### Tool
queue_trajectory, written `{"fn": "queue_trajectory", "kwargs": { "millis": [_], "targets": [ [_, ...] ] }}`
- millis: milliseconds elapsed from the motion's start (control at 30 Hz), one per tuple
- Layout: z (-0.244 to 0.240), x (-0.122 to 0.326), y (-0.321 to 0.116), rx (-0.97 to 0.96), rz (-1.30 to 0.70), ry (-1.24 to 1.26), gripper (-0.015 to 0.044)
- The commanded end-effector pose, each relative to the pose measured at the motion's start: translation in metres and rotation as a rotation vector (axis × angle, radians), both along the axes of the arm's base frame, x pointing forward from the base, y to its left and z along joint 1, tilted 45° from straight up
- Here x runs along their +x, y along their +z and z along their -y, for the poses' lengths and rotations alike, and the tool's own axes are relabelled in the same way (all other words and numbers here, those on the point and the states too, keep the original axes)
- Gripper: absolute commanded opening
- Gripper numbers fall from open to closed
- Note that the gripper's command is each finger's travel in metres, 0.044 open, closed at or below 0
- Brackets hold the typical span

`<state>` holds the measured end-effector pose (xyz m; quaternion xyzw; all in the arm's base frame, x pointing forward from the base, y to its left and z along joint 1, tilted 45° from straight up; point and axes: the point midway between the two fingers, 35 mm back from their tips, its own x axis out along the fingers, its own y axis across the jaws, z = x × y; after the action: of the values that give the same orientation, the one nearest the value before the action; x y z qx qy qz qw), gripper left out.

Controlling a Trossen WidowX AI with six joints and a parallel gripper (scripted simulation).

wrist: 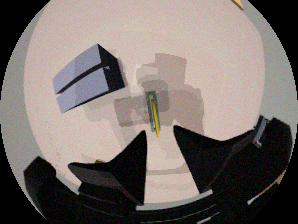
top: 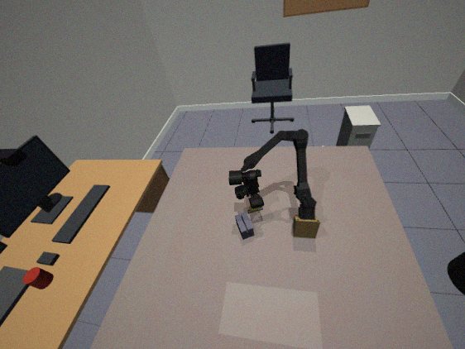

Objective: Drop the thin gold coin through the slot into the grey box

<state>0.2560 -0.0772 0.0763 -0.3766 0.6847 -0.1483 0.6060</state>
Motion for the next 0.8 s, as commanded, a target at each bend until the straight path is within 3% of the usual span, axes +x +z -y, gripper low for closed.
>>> {"fn": "queue_trajectory", "kwargs": {
  "millis": [0,767],
  "targets": [
    [0.005,-0.001,-0.006,-0.004,-0.009,0.000,0.0161],
    [0.030,0.000,-0.033,-0.004,-0.009,0.000,0.0161]
  ]
}}
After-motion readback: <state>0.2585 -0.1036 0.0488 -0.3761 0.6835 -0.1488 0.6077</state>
